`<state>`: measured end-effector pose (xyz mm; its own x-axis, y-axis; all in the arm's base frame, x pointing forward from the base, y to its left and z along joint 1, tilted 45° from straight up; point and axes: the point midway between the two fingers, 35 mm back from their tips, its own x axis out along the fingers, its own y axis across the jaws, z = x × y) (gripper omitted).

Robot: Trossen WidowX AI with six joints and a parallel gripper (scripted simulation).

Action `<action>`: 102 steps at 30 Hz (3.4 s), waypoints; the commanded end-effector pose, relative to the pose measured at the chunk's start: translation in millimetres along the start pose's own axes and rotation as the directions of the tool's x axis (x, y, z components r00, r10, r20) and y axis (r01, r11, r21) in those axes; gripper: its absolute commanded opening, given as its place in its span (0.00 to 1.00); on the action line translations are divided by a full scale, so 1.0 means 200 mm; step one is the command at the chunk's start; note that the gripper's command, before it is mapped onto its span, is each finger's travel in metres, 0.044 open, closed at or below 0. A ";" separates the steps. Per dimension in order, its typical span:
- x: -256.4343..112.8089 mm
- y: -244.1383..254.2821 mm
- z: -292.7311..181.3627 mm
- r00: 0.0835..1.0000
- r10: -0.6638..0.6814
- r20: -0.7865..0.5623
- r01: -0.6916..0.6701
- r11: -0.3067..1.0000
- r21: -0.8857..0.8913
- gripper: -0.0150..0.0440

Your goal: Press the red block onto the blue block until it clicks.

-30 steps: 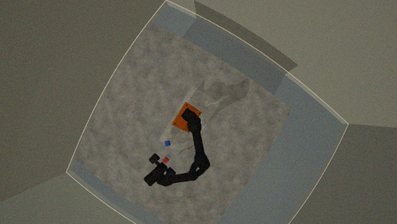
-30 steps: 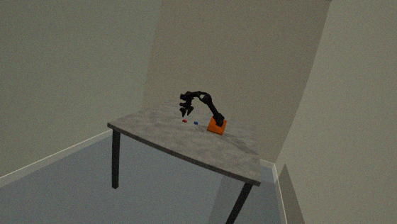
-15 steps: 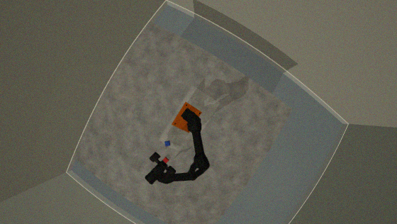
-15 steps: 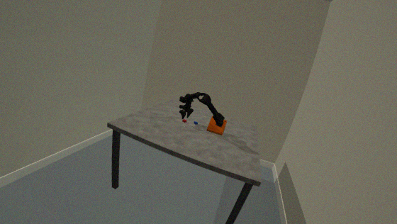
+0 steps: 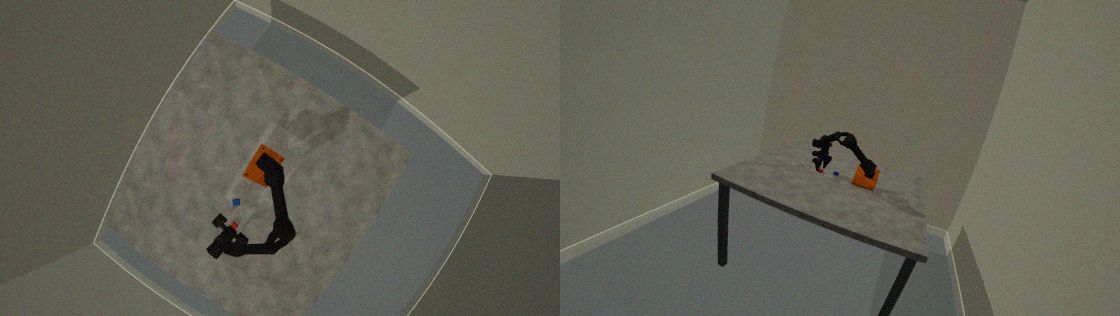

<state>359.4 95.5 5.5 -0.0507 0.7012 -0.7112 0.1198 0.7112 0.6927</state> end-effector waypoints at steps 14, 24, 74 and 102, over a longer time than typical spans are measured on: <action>0.05 -0.01 -0.02 1.000 0.004 -0.010 -0.004 1.000 0.011 0.47; 0.05 -0.01 -0.02 1.000 0.004 -0.010 -0.004 1.000 0.011 0.29; -0.43 -0.18 -0.20 1.000 -0.004 -0.011 0.007 0.961 0.277 0.25; -0.24 -0.38 -0.51 1.000 -0.001 -0.013 0.009 0.806 0.593 0.25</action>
<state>255.9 11.2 1.1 -0.0658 0.7037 -0.7074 0.6770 0.5523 0.4865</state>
